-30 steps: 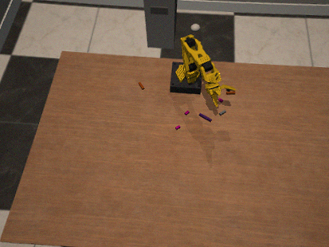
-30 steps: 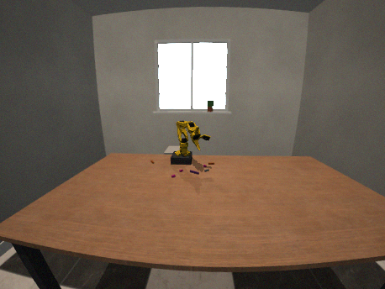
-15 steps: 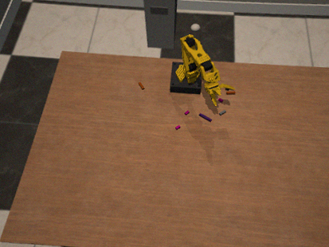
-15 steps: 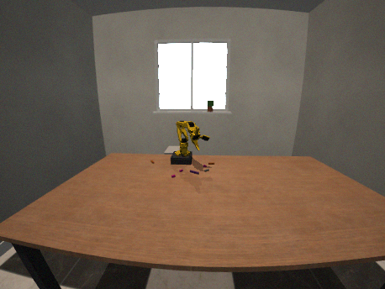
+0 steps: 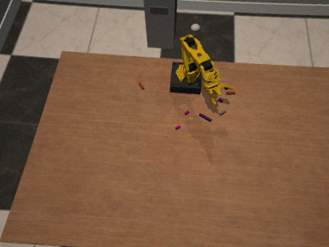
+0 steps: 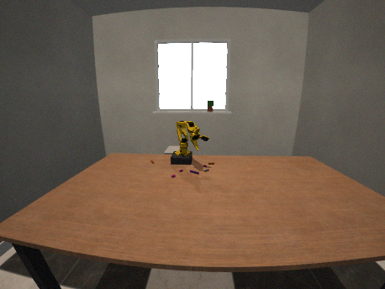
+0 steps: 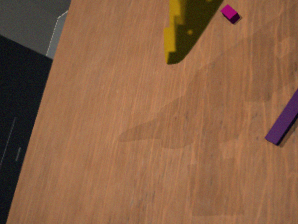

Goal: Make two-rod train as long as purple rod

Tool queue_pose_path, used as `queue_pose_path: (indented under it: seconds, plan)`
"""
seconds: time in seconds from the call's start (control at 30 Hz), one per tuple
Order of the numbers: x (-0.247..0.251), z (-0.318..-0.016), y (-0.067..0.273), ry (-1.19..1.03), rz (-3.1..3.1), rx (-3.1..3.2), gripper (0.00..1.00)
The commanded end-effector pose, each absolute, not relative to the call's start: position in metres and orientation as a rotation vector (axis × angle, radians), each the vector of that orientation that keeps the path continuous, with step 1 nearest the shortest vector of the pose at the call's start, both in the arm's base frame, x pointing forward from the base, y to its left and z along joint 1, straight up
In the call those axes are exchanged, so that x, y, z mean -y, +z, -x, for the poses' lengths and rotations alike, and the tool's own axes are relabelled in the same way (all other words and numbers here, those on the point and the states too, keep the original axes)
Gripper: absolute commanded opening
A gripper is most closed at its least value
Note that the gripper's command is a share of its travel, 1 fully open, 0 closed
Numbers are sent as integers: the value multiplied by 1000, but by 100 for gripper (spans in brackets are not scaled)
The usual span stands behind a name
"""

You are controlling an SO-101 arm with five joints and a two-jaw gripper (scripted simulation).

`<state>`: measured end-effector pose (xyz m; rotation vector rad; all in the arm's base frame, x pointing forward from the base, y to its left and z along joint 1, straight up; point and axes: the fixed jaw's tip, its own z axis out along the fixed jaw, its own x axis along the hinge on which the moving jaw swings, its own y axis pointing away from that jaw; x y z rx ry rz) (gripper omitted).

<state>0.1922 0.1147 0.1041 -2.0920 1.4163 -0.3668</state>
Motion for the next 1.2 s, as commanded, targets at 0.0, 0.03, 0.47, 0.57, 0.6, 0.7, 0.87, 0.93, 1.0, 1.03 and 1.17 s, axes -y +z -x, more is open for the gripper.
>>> queue_pose_path:
  seconds: [0.0,0.03,0.47,0.57,0.6,0.7,0.87,0.93,1.0,1.03,1.17]
  plan:
    - [-112,-187,100,-358,2120,-1419,100]
    - [-114,-191,104,-365,2097,-1414,100]
    - [-109,-182,98,-351,2165,-1412,100]
    - [-108,-182,98,-350,2170,-1412,100]
    - [-111,-185,102,-358,2146,-1407,100]
    - [-109,-184,101,-355,2160,-1407,100]
    - [-108,-181,99,-350,2184,-1406,100]
    - [-107,-179,98,-347,2193,-1405,100]
    - [-106,-178,97,-345,2203,-1405,100]
    - [-106,-177,96,-344,2208,-1404,100]
    - [-107,-181,100,-351,2189,-1400,100]
